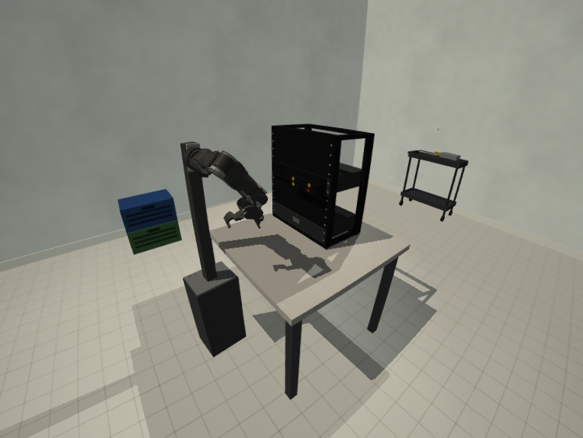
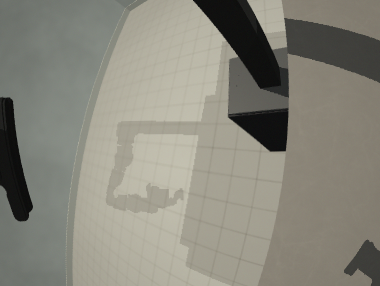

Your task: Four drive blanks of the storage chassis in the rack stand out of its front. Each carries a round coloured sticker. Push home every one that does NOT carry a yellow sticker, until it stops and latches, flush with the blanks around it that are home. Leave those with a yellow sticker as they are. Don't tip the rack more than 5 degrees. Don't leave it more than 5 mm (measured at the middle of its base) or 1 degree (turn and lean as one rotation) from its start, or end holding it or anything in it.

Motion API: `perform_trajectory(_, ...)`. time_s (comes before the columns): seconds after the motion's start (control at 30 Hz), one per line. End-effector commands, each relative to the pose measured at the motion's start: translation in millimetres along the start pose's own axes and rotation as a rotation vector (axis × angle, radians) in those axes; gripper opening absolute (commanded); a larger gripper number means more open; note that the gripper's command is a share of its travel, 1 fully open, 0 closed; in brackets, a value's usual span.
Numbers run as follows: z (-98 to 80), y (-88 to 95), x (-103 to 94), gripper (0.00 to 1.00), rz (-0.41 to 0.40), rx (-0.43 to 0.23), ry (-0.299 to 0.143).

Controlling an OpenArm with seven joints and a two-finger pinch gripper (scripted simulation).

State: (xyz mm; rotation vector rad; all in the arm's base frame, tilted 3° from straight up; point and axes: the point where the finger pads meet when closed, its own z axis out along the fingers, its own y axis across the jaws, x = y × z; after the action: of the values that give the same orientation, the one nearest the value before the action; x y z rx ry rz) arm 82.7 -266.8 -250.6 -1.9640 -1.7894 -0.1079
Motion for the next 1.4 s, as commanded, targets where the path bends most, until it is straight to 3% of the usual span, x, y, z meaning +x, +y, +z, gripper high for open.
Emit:
perform_trajectory(0.0,-0.5,0.3,0.0,1.0,0.0,-0.002,-0.001)
perform_trajectory(1.37,0.1,3.4,0.8,1.0,-0.008,-0.011,-0.004)
